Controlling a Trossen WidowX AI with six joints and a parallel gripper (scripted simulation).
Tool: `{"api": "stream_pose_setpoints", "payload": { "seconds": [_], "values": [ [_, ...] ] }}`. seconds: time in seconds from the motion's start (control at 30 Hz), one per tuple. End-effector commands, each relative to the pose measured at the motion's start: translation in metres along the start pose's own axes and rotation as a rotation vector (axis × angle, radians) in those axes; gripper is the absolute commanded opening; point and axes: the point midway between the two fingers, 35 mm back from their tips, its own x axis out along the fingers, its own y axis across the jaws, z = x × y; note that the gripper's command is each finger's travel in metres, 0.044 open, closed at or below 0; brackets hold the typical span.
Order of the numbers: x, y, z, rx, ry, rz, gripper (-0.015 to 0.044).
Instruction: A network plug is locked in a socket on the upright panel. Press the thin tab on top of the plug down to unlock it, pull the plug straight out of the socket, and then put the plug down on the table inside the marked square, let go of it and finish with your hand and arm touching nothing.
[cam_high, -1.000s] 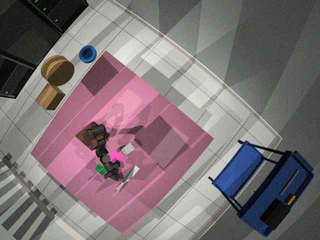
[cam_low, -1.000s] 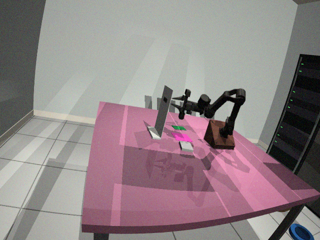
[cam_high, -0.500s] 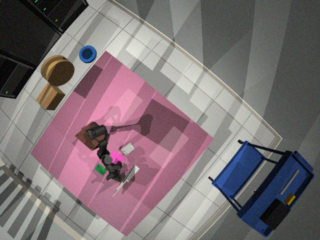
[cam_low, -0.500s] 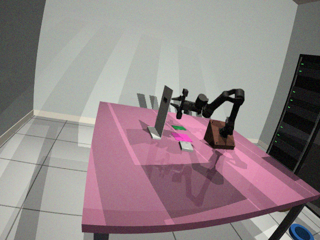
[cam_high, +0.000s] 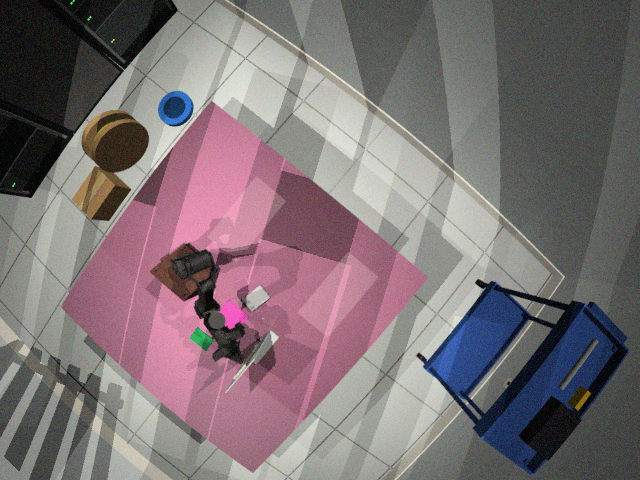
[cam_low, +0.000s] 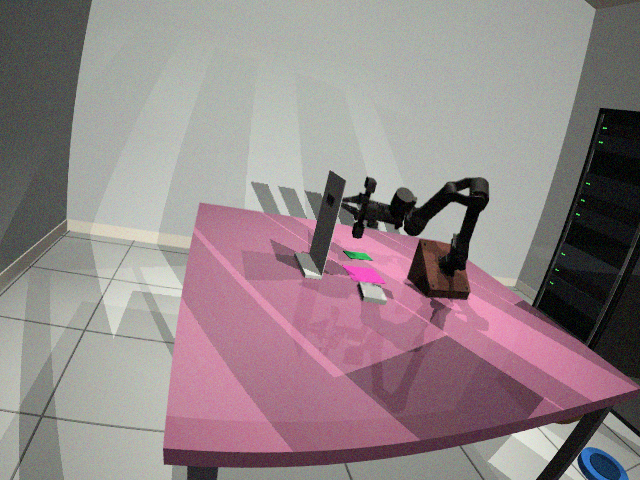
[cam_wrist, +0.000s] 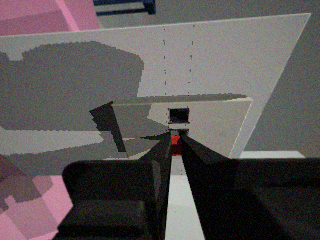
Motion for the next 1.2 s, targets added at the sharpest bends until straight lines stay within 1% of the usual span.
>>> {"api": "stream_pose_setpoints", "payload": {
  "seconds": [0.0,1.17],
  "values": [
    [0.0,0.0,-0.001,0.004,0.002,0.001,0.0],
    [-0.022,0.001,-0.007,0.004,0.003,0.002,0.0]
  ]
}}
